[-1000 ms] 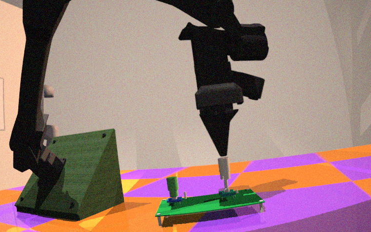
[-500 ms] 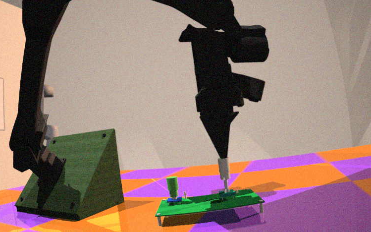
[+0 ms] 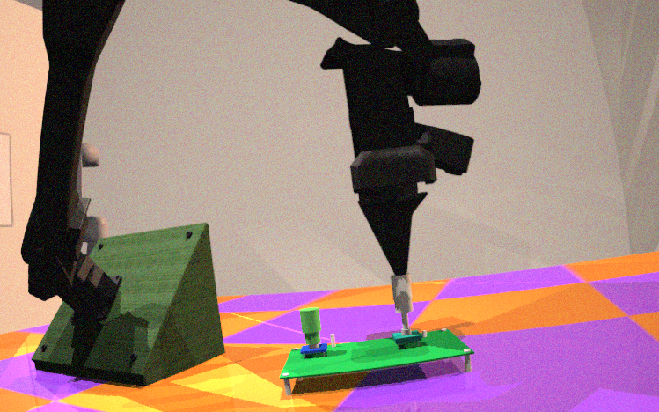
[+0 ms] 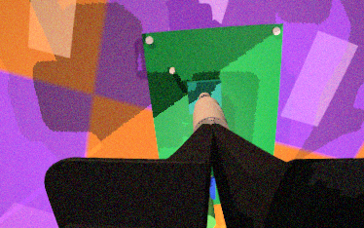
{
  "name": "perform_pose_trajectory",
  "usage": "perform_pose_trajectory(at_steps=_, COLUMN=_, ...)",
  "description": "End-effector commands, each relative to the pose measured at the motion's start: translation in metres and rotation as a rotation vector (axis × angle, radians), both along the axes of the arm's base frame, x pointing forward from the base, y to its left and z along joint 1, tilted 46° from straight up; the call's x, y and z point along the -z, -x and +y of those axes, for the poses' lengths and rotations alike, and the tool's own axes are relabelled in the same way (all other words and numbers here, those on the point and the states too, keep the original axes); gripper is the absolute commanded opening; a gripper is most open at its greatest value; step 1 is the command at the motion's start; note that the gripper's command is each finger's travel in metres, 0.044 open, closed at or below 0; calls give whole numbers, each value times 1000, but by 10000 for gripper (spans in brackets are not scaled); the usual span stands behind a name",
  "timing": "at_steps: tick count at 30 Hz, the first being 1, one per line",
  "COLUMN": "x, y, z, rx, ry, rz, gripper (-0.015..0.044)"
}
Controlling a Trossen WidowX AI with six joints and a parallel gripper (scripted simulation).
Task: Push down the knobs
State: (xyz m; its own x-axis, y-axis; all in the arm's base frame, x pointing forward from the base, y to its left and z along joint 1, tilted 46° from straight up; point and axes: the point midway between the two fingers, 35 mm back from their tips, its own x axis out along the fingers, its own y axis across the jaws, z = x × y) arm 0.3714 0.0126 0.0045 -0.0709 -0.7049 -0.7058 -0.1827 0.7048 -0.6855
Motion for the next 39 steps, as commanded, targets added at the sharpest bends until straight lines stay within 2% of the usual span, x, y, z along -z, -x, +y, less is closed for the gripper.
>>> perform_pose_trajectory(at_steps=1, x=0, y=1, z=-1, rx=-3, ry=4, rz=4, gripper=0)
perform_pose_trajectory(at_steps=39, x=11, y=2, z=-12, rx=-3, ry=4, rz=4, gripper=0)
